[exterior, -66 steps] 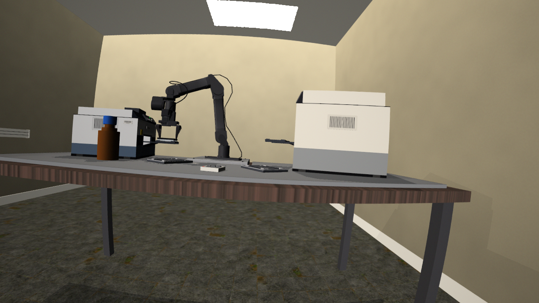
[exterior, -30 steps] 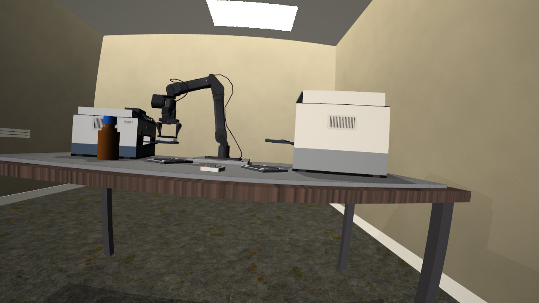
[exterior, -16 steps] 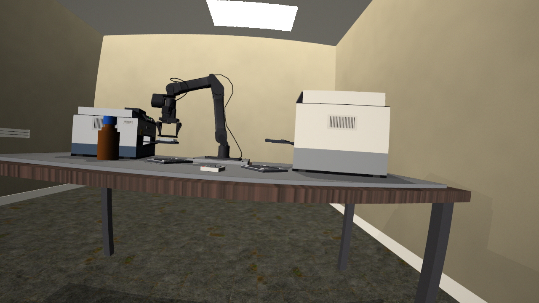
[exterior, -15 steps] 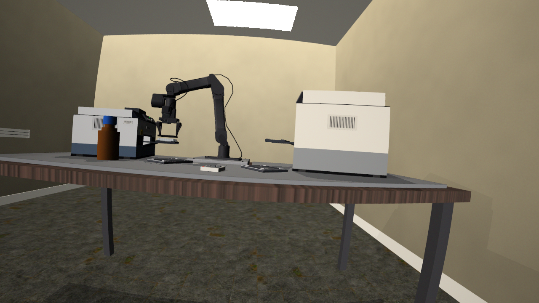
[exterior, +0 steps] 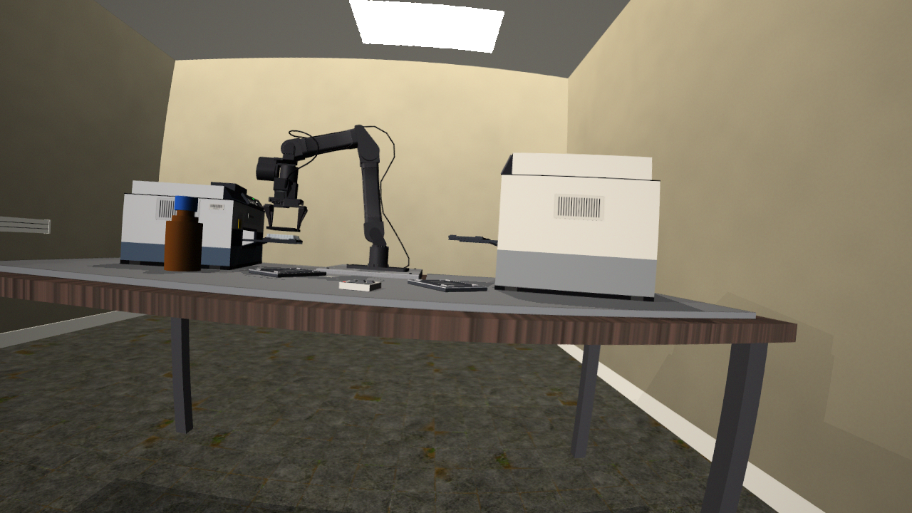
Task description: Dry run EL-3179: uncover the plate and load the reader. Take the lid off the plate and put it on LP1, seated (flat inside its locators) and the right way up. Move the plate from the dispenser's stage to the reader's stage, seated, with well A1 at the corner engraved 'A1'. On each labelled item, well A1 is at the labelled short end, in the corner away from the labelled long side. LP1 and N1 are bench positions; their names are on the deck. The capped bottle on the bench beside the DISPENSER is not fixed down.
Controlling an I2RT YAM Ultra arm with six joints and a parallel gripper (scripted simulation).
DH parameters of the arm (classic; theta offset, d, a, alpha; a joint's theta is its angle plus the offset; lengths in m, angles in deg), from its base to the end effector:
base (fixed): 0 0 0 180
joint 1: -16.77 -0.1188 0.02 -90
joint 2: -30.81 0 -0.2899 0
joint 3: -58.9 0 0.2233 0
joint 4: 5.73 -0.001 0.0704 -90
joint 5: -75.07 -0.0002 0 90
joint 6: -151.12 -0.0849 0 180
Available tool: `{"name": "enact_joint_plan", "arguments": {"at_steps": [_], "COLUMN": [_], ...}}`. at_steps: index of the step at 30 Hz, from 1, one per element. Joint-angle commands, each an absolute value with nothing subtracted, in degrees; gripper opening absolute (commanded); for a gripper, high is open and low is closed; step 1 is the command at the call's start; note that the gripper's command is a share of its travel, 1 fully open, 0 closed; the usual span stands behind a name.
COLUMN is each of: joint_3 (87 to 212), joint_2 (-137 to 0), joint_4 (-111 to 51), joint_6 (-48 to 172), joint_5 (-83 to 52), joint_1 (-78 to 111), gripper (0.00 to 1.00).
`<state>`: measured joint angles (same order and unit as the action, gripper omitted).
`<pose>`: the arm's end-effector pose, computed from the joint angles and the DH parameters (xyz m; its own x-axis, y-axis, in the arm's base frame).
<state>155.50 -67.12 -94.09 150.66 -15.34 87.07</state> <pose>0.0961 -0.2671 0.2454 -0.9441 -0.3295 0.0071 -0.3295 0.9441 -0.0055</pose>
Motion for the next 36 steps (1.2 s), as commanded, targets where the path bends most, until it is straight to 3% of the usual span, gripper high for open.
{"name": "enact_joint_plan", "arguments": {"at_steps": [1,36], "joint_3": [157.4,159.7], "joint_2": [-66.4,-66.8], "joint_4": [-95.4,-97.9], "joint_6": [151.1,151.1], "joint_5": [-14.4,-14.4], "joint_1": [87.2,87.4], "gripper": [0.85,0.85]}}
